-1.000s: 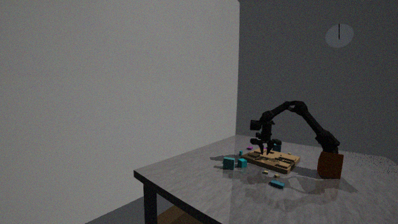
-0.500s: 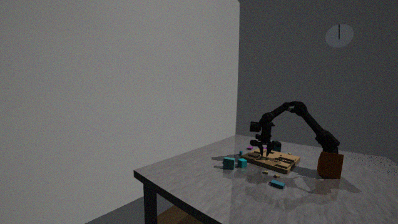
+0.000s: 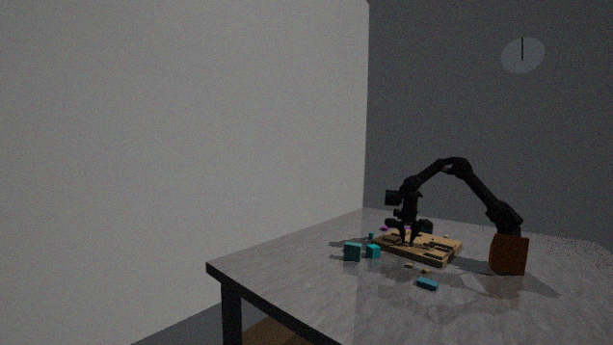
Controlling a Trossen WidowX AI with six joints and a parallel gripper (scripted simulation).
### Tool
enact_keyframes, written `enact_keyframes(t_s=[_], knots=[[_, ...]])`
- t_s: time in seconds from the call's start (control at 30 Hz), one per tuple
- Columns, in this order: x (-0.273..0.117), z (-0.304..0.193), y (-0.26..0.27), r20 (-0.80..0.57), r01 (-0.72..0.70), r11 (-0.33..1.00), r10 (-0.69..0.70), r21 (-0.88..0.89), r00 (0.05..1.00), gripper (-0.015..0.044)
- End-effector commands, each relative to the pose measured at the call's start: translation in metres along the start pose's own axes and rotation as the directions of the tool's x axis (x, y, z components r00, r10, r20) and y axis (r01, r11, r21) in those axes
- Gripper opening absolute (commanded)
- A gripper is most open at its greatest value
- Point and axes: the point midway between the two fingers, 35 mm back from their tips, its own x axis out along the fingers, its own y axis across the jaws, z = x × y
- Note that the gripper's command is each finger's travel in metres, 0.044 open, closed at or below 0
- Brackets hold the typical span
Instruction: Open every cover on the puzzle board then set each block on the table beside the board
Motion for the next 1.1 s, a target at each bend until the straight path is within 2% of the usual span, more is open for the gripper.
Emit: enact_keyframes(t_s=[0.0, 0.4, 0.73, 1.07], knots=[[0.0018, 0.0005, 0.0000, 0.004, 0.000, 1.000, 0.000, -0.002, 1.000, 0.0144], [0.0113, 0.0006, -0.0001, 0.004, 0.001, 1.000, -0.001, -0.002, 1.000, 0.0144], [0.0096, 0.0004, 0.0000, 0.000, 0.000, 1.000, 0.000, 0.001, 1.000, 0.0080], [0.0026, 0.0002, 0.0006, 0.000, 0.000, 1.000, 0.000, 0.000, 1.000, 0.0080]])
